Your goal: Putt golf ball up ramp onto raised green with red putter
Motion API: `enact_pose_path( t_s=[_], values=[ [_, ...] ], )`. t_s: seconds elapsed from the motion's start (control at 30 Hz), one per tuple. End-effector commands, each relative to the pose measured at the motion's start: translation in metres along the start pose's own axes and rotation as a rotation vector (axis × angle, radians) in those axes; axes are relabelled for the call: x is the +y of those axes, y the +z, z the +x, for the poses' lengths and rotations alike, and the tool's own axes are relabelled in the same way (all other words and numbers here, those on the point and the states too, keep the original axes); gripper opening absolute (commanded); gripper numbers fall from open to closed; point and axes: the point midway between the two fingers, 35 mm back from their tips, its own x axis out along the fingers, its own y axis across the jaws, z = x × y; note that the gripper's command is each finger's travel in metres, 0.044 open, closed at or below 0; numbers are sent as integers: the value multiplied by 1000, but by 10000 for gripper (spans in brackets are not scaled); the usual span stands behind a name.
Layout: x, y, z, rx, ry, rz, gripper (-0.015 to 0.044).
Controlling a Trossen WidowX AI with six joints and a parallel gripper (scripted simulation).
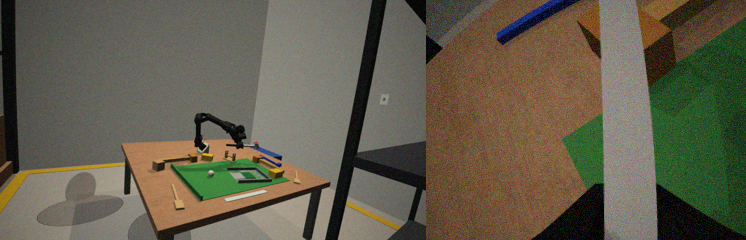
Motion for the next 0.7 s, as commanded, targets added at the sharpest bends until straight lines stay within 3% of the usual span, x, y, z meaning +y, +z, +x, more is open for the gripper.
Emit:
enact_pose_path(
  t_s=[0.0, 0.67],
  values=[
    [-17, 9, -12, -79, -28, 155, 0],
    [-122, 19, -73, -515, -54, 1089, 0]
  ],
)
